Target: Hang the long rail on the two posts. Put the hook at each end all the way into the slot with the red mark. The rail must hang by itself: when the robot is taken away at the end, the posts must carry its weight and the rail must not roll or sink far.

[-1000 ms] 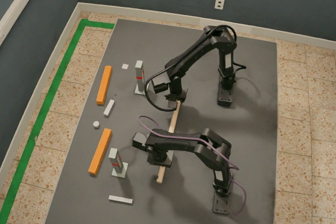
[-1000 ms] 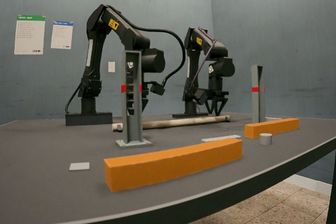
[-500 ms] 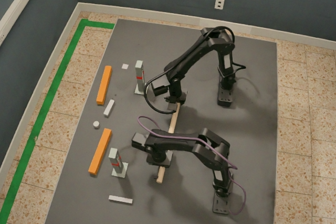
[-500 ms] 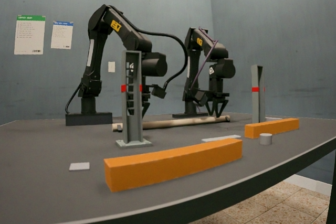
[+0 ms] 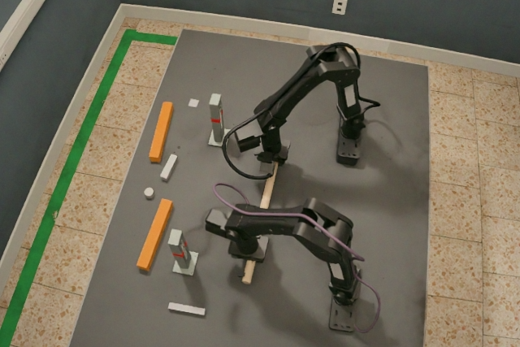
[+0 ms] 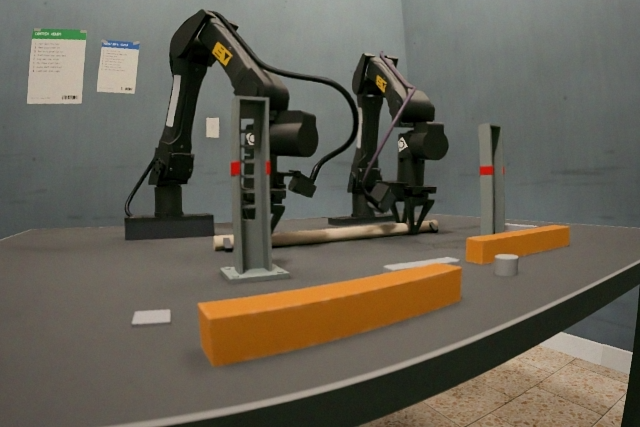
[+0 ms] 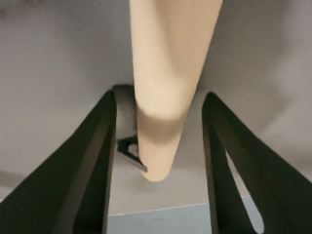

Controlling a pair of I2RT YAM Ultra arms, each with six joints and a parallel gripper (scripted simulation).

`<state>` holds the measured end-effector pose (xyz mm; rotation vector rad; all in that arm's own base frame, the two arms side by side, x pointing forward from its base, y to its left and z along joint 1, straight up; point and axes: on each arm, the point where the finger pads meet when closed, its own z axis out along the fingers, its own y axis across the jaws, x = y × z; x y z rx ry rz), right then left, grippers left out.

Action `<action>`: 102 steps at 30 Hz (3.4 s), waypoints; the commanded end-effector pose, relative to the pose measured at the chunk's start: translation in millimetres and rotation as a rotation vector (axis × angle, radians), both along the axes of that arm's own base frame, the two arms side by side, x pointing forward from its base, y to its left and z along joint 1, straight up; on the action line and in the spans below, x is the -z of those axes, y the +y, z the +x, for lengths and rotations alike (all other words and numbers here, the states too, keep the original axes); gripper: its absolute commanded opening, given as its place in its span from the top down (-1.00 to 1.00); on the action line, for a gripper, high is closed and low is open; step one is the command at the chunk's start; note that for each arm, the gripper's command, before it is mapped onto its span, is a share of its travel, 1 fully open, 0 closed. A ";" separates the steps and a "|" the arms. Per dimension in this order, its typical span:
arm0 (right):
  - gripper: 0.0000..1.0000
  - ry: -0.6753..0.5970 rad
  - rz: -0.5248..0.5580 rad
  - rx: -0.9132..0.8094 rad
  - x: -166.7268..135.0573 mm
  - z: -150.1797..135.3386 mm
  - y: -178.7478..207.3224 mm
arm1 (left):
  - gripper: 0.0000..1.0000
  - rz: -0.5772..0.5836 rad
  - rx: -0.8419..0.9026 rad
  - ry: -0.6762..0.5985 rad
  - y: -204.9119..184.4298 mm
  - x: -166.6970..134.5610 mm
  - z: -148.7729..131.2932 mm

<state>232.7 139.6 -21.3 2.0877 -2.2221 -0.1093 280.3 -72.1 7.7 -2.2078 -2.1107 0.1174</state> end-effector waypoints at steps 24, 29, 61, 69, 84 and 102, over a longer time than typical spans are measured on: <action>0.64 -0.024 0.036 -0.008 -1.7 2.5 3.5 | 0.04 -0.006 0.003 -0.016 -1.8 -1.6 2.7; 0.77 -0.024 0.035 -0.002 -1.7 2.5 3.5 | 0.04 -0.006 0.003 -0.016 -1.8 -1.6 2.7; 0.63 -0.018 0.022 -0.005 -1.5 2.7 3.0 | 0.62 -0.006 0.003 -0.016 -1.0 -1.6 3.3; 0.63 -0.016 0.022 -0.006 -5.0 2.2 2.9 | 0.62 -0.006 0.003 -0.014 -1.1 -5.0 2.6; 0.63 -0.150 0.014 -0.013 -29.3 1.5 2.9 | 0.62 -0.011 -0.005 -0.149 -1.1 -29.6 -0.4; 0.63 -0.553 -0.010 -0.029 -73.0 9.9 2.6 | 0.62 -0.021 -0.021 -0.555 -1.6 -73.3 3.3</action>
